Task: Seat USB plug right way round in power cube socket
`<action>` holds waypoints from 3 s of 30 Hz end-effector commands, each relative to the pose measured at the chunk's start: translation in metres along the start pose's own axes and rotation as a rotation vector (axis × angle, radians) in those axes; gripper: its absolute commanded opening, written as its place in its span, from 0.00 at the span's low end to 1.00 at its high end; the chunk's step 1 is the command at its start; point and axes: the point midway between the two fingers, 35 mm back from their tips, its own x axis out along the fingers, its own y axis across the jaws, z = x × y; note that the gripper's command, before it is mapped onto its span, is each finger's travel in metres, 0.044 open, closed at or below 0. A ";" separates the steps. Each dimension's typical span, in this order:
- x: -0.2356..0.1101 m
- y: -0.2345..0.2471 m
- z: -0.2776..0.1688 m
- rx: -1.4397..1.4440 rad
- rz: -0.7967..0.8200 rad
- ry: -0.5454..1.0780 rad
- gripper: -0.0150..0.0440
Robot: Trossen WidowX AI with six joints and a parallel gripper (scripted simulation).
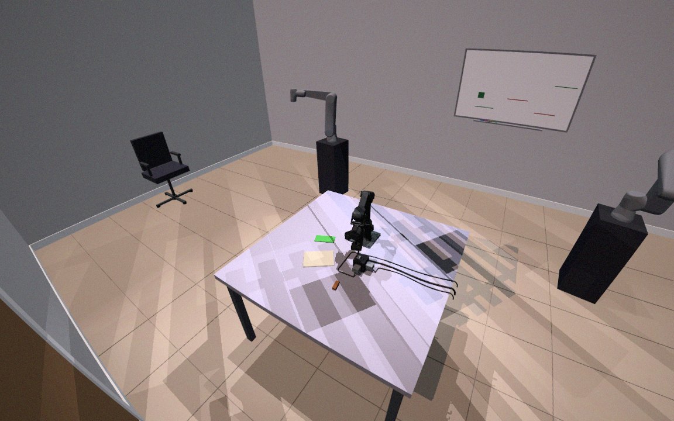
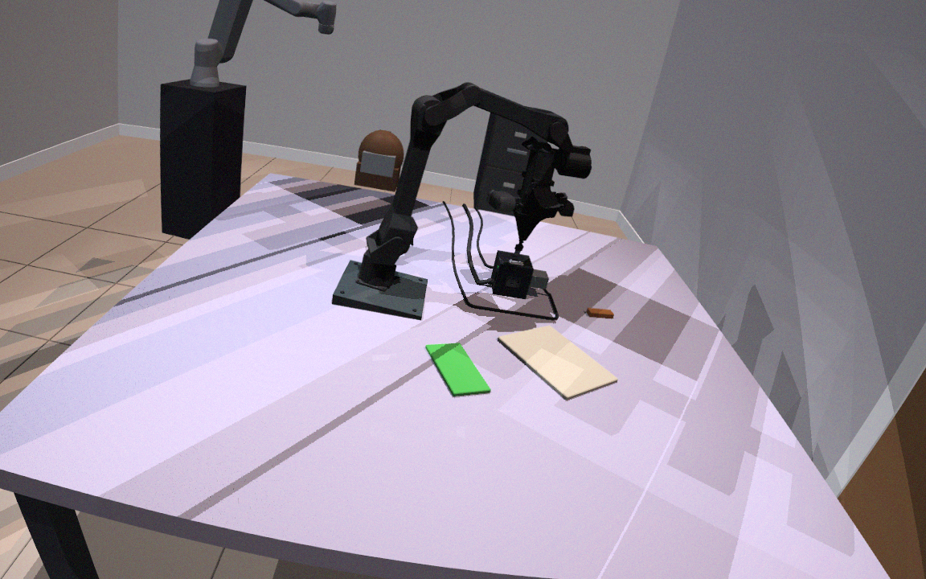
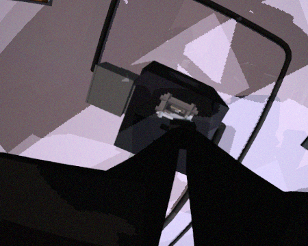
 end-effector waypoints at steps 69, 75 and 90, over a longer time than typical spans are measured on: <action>0.000 0.000 0.000 -1.886 0.001 0.000 0.25; 0.000 0.000 0.000 -2.043 0.001 0.000 0.25; 0.000 0.000 0.000 -2.436 0.001 0.000 0.25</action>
